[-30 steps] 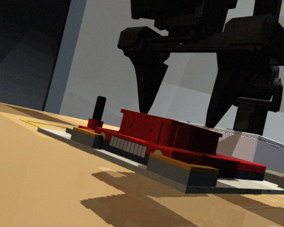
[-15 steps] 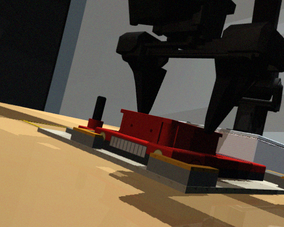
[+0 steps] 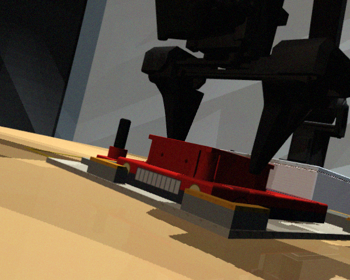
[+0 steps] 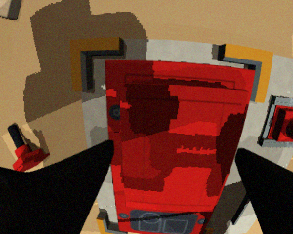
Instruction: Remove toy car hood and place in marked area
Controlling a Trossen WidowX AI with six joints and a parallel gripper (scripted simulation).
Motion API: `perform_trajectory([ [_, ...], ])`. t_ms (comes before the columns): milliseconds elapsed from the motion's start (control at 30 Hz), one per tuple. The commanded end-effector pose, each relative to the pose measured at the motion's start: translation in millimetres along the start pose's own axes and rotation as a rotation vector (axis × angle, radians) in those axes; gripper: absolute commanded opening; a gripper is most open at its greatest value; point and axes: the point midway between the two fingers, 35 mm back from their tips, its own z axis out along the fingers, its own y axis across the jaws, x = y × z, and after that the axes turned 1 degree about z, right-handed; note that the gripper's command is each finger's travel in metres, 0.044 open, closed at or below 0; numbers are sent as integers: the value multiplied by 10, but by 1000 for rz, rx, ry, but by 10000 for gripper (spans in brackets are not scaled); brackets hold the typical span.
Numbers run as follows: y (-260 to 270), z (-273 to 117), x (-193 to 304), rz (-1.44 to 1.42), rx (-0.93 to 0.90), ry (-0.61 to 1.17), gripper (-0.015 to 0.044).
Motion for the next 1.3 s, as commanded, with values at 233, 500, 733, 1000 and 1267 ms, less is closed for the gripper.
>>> perform_trajectory([
  [233,0,34,1,0,0,0,414],
  [500,0,34,1,0,0,0,302],
  [733,0,28,1,0,0,0,196],
  [1000,1,-21,-1,0,0,0,0],
  [1267,1,-73,-2,0,0,1,0],
])
